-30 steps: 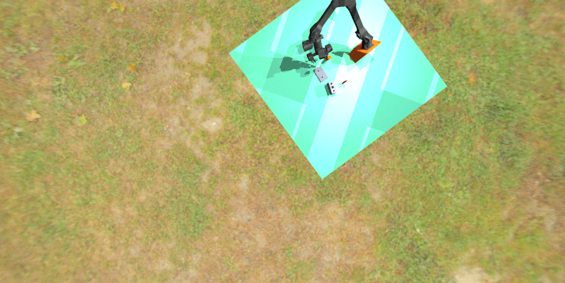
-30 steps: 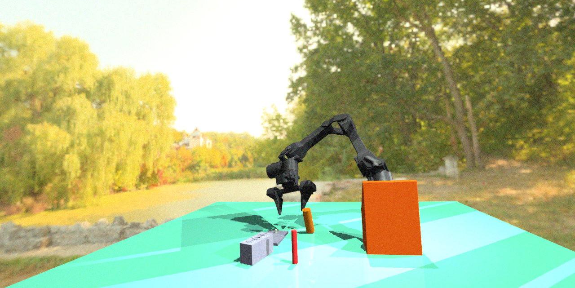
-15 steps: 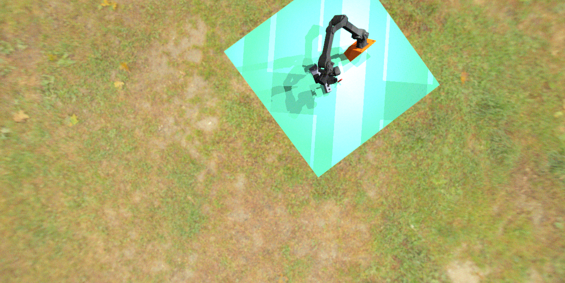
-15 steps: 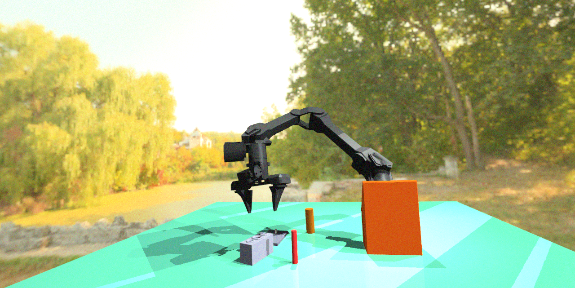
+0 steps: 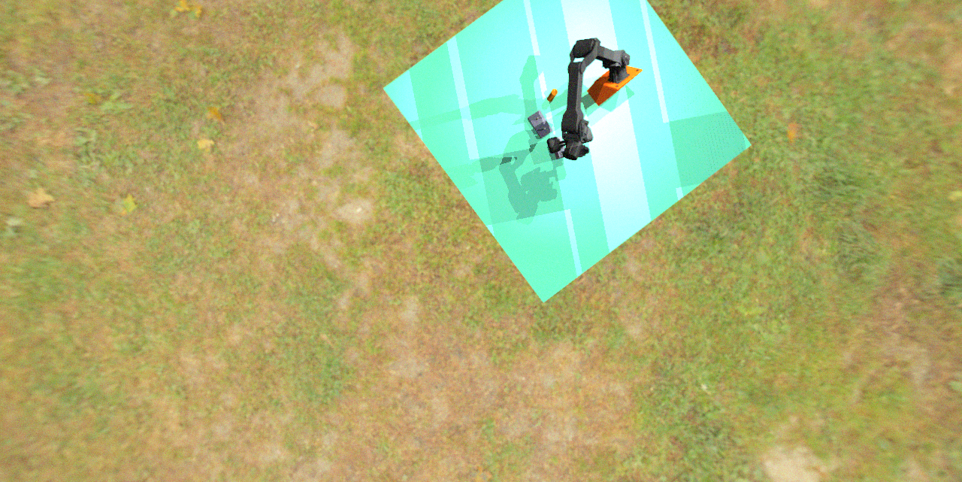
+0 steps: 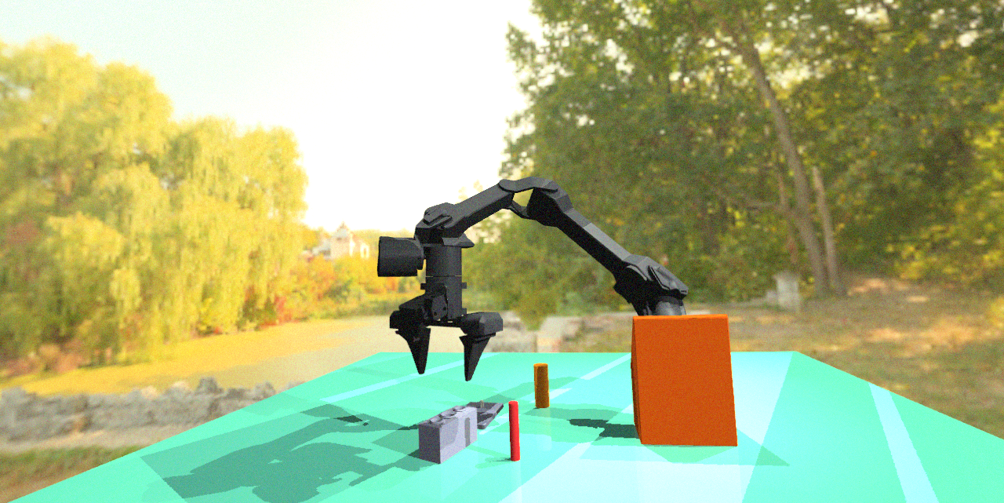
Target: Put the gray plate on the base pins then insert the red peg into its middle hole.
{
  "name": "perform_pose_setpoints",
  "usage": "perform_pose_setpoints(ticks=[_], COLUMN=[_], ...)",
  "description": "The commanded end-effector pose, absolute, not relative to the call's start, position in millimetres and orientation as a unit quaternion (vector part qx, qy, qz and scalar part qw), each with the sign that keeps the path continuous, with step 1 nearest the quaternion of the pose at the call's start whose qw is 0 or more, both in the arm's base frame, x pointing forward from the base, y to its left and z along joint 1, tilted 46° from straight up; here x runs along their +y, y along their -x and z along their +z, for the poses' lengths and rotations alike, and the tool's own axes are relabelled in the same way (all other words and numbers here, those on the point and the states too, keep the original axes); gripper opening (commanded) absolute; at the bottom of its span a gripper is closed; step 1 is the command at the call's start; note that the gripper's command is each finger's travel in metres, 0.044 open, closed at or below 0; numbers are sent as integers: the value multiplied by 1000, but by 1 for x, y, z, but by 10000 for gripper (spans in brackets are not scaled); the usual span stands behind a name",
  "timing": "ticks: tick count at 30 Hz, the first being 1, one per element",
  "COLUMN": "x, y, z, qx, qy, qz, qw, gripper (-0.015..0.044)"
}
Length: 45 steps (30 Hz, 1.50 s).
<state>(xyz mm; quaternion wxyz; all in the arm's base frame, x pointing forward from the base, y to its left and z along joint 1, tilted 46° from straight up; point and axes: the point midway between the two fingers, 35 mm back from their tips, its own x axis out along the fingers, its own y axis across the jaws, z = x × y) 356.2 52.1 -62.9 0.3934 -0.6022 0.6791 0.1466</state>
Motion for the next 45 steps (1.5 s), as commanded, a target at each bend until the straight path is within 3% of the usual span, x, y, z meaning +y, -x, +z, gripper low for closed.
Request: perform_pose_setpoints(ticks=[1, 45], x=[32, -22], y=[-352, -354], z=[-81, -130], qx=[685, 685], qy=[603, 603], qz=[146, 145], qw=[382, 381], gripper=[440, 440])
